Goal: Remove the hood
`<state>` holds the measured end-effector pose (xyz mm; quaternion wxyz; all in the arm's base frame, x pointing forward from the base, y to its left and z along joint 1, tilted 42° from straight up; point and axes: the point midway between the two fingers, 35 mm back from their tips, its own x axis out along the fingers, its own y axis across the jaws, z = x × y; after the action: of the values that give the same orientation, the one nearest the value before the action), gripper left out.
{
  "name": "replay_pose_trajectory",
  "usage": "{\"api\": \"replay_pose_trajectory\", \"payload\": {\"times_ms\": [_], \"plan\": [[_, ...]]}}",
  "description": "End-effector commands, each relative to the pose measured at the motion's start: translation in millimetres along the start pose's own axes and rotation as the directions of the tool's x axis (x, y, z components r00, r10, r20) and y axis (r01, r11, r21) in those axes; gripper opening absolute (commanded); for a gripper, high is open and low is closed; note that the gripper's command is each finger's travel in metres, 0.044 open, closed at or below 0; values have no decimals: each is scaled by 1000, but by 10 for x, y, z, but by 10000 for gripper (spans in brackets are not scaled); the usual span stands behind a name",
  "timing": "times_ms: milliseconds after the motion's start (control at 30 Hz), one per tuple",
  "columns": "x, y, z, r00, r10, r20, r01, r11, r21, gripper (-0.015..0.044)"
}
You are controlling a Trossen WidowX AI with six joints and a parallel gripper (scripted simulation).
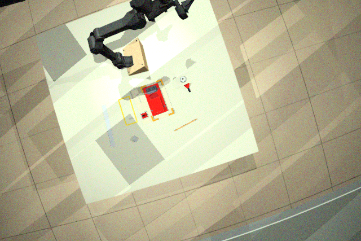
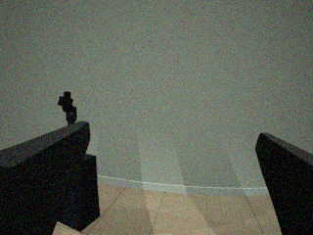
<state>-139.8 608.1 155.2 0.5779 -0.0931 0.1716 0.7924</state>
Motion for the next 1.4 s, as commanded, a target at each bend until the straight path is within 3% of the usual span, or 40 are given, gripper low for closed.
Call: {"api": "replay_pose_trajectory", "payload": {"times_ms": [0, 300, 600, 1000, 1367], "plan": [[-30, -421, -195, 992, -99, -76, 104, 993, 57, 440], [-297, -1345, -621, 918, -303, -255, 349, 923, 159, 440], [-773, -2157, -1092, 772, -457, -442, 586, 782, 214, 440], [-1687, -2971, -1751, 482, -540, -690, 841, 506, 192, 440], [-2736, -3381, -2309, 167, -471, -866, 973, 219, 68, 440]]}}
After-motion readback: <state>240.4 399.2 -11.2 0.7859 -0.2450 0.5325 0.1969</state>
